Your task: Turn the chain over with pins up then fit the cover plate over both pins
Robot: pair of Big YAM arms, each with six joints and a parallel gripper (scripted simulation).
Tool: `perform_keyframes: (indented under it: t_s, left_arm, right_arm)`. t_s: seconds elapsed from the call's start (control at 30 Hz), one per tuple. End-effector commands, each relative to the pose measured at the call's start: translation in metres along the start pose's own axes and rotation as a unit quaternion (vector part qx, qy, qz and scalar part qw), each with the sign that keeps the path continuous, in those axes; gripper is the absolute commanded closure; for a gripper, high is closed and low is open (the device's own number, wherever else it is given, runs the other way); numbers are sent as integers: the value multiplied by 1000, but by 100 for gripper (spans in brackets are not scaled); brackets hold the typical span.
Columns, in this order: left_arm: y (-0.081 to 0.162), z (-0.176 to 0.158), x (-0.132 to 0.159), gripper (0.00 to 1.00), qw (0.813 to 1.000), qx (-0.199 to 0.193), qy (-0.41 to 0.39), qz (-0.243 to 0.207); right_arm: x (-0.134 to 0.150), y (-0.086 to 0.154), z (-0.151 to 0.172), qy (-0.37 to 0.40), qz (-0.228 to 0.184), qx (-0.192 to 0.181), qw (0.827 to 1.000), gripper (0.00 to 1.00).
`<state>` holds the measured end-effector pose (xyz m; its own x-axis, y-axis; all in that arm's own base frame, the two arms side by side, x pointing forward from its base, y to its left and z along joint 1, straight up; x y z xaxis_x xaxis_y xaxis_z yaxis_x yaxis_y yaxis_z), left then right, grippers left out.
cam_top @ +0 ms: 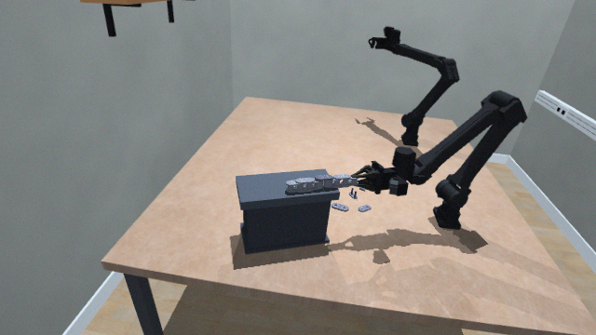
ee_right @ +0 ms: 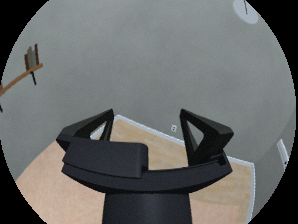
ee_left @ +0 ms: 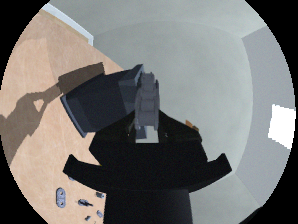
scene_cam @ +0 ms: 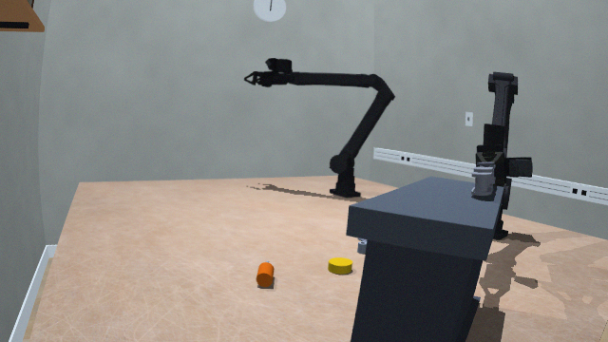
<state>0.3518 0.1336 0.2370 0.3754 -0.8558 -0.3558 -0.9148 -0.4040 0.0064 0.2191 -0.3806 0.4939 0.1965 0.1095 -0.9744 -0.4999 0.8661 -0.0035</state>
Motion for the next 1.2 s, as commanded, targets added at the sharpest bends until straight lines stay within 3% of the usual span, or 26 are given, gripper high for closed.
perform_keyframes:
  t_s: [0.0, 1.17]
  left_arm:
    - [-13, -29, -6, 81, 999, 26, -22, -6]
    - [-17, -39, -5, 81, 991, 34, -127, -14]
  right_arm:
    - [-37, -2, 12, 0, -31, -10, 999, 0]
    - [-37, -2, 12, 0, -31, -10, 999, 0]
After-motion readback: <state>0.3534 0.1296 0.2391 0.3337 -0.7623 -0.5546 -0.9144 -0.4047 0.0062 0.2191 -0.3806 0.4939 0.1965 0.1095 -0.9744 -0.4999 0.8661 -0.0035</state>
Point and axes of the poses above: on each arm, the point where the finger pads meet when closed, its own y axis back along the fingers, its own z axis across the jaws, x = y × z, the point moved 8 cm from there along y, back along the fingers, and after that the axes turned 13 degrees about -y, right-handed, at the moved point
